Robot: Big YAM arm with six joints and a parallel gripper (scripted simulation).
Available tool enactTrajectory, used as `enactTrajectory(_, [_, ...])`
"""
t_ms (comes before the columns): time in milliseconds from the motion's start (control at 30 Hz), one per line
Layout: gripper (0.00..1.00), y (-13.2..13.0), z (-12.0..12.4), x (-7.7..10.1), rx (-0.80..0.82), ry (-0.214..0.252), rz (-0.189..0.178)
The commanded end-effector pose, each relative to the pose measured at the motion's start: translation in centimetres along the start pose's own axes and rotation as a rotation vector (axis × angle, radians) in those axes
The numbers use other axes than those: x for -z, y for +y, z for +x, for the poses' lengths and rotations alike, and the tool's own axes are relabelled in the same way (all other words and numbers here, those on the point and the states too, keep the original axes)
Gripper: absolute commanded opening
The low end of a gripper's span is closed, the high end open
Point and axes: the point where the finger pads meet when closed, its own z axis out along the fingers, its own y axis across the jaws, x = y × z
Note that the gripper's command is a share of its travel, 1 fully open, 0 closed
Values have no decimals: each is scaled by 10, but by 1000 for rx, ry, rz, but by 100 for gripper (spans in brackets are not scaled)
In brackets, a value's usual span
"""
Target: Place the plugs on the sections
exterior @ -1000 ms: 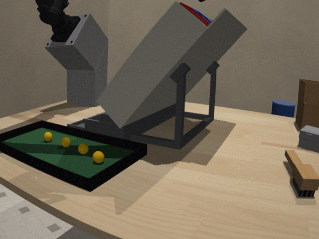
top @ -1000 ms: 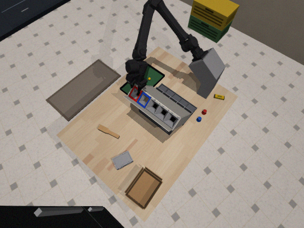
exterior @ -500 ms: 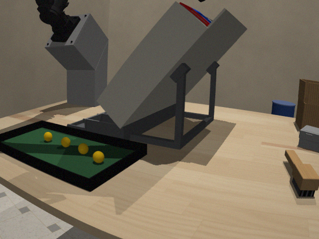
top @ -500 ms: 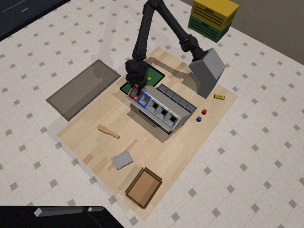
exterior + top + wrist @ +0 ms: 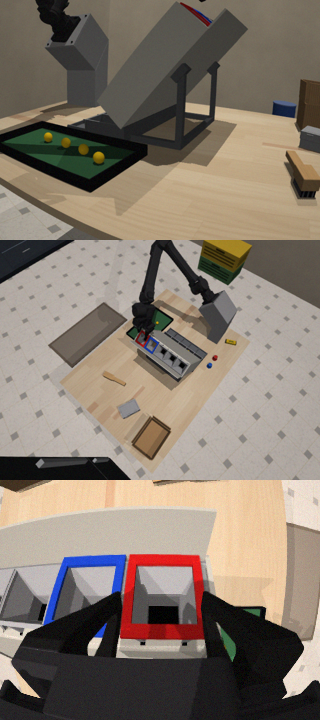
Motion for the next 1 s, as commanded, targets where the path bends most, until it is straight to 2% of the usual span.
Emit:
enactTrajectory(0, [59, -2, -6, 4, -10, -13, 0])
enactTrajectory(133, [59, -2, -6, 4, -10, -13, 0])
enactTrajectory(633, [59, -5, -19, 31, -19, -12, 2])
enactTrajectory(967, [59, -5, -19, 31, -20, -11, 2])
